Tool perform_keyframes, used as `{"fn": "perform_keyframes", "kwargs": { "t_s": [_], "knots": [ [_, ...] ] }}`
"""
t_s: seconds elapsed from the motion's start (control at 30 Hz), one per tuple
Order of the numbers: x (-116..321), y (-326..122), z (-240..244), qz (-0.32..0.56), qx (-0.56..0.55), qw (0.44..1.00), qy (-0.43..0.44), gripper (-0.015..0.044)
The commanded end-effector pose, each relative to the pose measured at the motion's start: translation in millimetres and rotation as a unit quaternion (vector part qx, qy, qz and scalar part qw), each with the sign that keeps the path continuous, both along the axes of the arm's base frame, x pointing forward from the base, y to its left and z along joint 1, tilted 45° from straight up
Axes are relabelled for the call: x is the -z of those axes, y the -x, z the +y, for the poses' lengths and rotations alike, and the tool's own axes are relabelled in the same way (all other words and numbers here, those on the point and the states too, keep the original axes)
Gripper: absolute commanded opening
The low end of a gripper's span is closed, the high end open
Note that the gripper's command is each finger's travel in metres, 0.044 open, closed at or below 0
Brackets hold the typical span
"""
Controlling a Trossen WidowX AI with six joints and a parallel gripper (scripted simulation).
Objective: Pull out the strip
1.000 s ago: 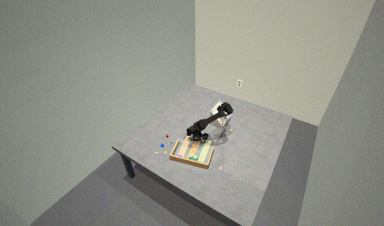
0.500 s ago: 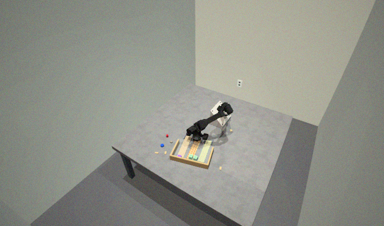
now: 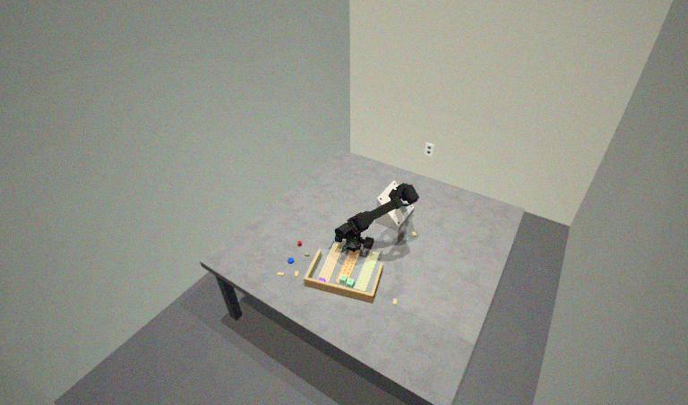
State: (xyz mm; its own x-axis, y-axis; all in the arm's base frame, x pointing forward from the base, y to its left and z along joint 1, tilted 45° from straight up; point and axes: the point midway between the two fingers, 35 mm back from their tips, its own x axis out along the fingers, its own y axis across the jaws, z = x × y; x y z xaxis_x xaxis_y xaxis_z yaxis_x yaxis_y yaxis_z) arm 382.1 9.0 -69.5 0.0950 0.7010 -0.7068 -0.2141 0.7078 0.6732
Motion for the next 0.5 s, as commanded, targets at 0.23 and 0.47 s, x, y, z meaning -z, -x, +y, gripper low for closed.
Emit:
{"fn": "perform_keyframes", "kwargs": {
  "t_s": [0.23, 0.47],
  "knots": [
    [9, 22, 1, 0.009, -0.004, 1.000, 0.002, 0.0000],
    [11, 32, 0, 0.009, -0.004, 1.000, 0.002, 0.0000]
  ]
}}
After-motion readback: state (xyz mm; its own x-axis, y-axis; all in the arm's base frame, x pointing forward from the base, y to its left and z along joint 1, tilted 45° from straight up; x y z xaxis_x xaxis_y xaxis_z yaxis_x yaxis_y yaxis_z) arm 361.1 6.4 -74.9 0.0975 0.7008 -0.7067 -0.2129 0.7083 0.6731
